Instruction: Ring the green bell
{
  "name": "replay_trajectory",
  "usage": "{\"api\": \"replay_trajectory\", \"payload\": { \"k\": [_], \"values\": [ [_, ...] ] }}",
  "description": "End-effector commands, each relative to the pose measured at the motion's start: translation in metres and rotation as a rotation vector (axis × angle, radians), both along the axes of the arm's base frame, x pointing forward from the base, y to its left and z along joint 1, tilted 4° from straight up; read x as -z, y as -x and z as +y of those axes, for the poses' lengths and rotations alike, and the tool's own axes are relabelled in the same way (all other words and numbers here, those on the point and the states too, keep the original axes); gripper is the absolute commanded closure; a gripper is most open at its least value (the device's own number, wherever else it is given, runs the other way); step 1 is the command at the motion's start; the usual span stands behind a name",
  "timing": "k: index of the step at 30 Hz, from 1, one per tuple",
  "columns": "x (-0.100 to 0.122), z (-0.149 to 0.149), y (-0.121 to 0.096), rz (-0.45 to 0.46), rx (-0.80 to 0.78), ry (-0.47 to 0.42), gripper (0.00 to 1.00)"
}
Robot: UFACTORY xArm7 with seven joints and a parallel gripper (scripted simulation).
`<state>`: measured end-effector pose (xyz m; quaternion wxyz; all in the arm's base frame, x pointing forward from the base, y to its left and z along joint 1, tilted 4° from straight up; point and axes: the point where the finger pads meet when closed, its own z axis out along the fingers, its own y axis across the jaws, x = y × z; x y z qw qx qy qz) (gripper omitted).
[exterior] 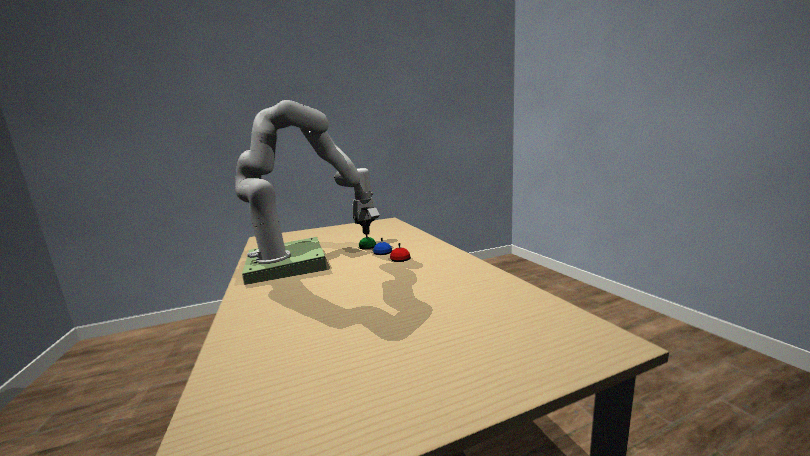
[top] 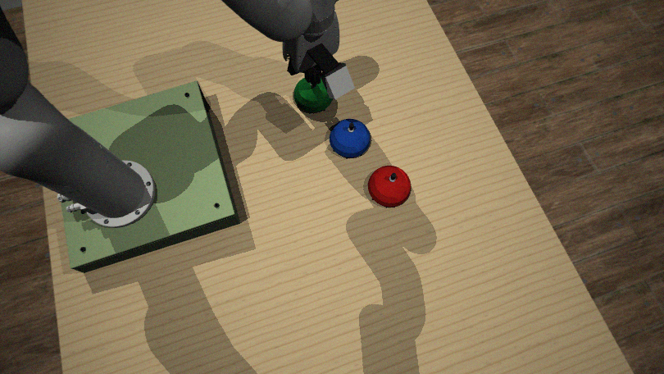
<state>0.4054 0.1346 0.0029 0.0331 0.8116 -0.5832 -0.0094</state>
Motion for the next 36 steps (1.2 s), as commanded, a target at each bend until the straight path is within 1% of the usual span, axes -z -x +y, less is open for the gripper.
{"api": "replay_trajectory", "payload": {
  "k": [1,36],
  "values": [
    [-0.0025,0.0006,-0.0016,-0.004,0.0,-0.002,1.0],
    [-0.0058,0.0007,-0.0016,-0.004,0.0,-0.002,1.0]
  ]
}}
